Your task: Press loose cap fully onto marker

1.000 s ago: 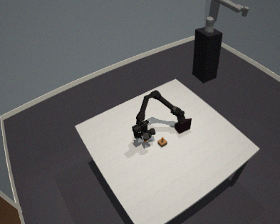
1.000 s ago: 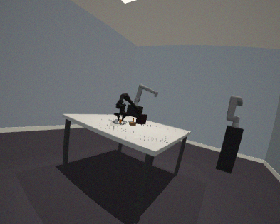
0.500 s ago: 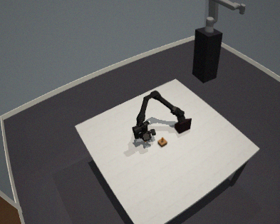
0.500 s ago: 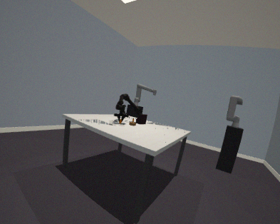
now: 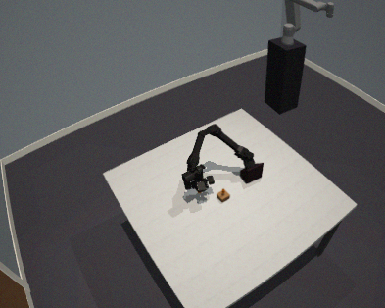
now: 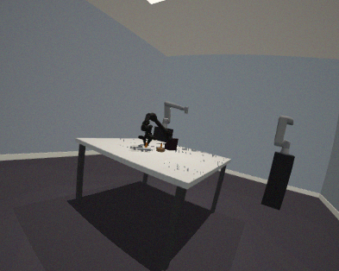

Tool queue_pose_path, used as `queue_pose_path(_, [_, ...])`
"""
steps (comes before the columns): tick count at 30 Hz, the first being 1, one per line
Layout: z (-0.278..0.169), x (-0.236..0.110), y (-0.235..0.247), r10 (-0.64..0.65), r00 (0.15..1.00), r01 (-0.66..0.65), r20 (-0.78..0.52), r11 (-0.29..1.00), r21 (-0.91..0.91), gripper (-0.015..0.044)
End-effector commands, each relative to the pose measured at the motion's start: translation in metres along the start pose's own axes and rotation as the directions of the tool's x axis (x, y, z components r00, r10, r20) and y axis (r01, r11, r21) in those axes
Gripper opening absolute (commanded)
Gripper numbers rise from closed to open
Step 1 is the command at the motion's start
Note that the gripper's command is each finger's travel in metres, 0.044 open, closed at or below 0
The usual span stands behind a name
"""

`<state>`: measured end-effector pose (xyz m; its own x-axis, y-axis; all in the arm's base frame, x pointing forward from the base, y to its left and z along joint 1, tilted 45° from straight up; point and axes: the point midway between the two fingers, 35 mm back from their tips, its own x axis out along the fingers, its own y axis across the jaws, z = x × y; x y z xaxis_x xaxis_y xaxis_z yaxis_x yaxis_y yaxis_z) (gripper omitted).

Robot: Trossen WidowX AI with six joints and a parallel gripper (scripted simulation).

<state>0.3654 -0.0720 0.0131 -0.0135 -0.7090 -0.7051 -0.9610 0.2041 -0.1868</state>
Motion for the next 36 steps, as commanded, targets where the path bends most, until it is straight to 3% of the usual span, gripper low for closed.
queue_pose_path(1, [0.0, -0.013, -0.002, -0.003, 1.0, 0.003, 0.005, 1.0, 0.007, 0.0])
queue_pose_path(13, [0.002, -0.042, 0.002, -0.002, 1.0, 0.002, 0.007, 1.0, 0.007, 0.0])
queue_pose_path(36, [0.058, -0.077, 0.077, 0.004, 0.999, -0.004, 0.033, 1.0, -0.001, 0.0])
